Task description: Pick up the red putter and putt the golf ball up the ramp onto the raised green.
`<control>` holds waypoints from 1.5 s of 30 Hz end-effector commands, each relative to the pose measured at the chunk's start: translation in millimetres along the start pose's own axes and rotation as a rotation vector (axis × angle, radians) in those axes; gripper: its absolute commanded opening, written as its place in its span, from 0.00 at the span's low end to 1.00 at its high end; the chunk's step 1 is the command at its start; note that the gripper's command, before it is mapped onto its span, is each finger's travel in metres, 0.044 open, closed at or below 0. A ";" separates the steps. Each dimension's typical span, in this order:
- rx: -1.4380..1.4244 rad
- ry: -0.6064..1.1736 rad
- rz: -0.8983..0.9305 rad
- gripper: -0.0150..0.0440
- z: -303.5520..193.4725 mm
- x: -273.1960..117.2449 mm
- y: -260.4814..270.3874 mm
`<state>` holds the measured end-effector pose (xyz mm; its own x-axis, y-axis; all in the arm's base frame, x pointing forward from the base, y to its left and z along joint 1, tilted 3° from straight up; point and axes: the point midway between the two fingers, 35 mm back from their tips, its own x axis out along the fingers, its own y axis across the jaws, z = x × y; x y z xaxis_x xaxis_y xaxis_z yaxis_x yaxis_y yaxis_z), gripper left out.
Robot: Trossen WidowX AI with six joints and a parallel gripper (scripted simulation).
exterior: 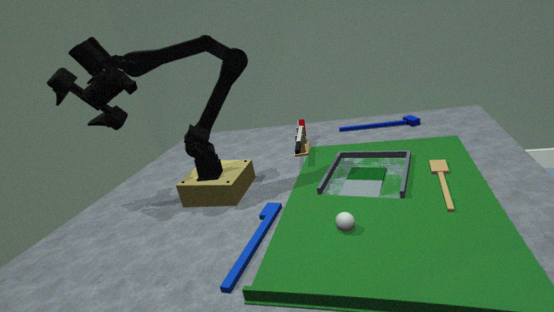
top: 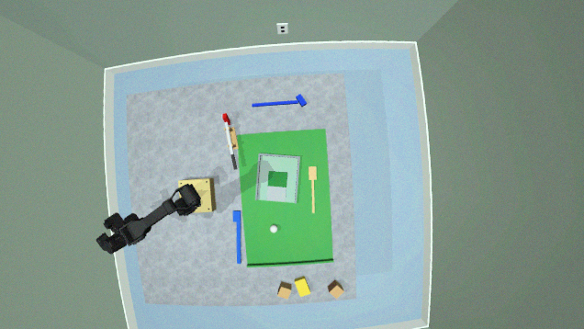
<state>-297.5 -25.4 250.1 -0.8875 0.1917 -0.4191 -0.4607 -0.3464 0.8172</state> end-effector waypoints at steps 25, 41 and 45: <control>-1.290 0.947 0.564 1.00 -269.1 -199.2 -47.2; -2.246 1.350 1.631 1.00 -261.0 -403.8 -214.6; -2.417 1.366 2.025 1.00 -226.4 -438.4 -262.8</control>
<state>169.3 -259.4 140.3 0.2437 -0.4898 -0.8371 0.8349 0.5452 -0.0759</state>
